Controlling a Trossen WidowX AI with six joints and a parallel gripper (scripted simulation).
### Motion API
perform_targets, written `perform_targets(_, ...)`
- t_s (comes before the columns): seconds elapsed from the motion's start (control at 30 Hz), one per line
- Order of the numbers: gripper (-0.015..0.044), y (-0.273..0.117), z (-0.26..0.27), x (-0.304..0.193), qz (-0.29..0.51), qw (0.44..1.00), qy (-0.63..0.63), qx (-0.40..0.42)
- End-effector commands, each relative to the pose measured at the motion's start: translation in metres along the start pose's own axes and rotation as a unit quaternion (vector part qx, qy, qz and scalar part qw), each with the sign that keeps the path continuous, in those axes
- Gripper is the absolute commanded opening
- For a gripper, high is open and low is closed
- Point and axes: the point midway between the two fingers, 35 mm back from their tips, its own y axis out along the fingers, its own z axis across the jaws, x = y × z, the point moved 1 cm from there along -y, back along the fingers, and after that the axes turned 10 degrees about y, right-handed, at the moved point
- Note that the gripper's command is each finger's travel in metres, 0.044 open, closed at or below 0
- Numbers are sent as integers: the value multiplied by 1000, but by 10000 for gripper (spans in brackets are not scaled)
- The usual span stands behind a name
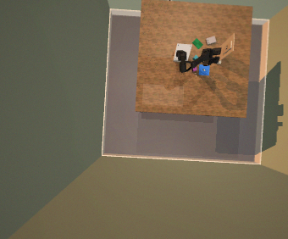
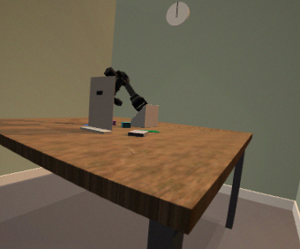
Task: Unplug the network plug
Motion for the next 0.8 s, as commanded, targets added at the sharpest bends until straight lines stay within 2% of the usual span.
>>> perform_targets(0.0,156,-6,5,2,-2,1000,4,4)
perform_targets(0.77,156,-45,34,-10,3,1000,3,-7)
